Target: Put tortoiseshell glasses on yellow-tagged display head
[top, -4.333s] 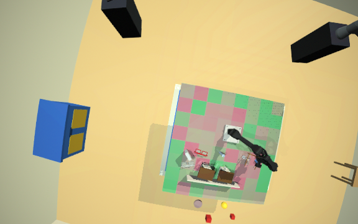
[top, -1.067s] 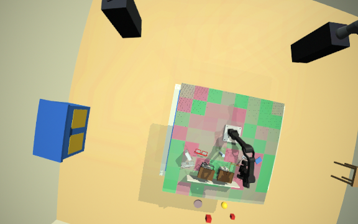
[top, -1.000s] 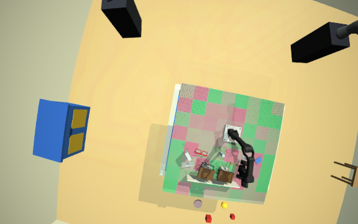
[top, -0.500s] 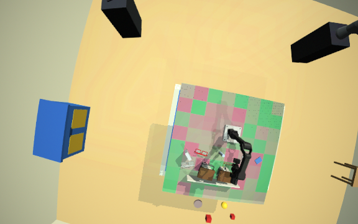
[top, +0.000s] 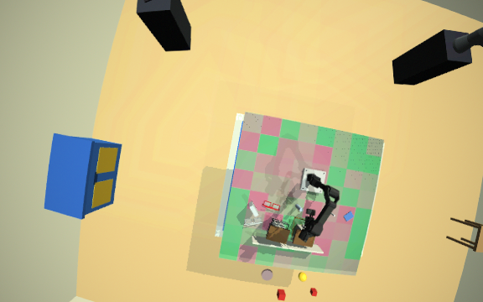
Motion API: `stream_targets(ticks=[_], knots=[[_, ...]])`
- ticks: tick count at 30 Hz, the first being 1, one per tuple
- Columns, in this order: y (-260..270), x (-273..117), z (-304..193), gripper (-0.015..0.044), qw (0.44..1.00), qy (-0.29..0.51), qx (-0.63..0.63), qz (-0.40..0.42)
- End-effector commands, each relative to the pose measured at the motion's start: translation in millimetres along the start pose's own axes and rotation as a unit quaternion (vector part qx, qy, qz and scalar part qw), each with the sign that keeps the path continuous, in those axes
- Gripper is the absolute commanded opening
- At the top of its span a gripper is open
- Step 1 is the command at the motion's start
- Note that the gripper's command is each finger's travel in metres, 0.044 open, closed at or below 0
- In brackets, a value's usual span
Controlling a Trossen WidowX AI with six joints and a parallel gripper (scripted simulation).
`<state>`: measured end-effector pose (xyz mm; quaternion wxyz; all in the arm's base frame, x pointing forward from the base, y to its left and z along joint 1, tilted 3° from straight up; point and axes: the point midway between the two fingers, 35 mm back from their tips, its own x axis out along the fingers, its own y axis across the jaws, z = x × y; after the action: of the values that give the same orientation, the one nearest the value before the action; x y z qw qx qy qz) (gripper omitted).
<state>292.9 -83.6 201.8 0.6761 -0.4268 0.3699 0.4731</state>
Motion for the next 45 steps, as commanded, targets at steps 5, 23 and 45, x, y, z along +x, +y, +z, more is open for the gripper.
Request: stream_targets(ticks=[5,23,45], knots=[[12,-18,-22,0.0000,0.999,-0.004,-0.023,-0.039],[51,-58,-66,0.0000,0.988,0.022,-0.077,-0.132],[107,-95,-99,0.0000,0.955,0.117,-0.148,-0.230]])
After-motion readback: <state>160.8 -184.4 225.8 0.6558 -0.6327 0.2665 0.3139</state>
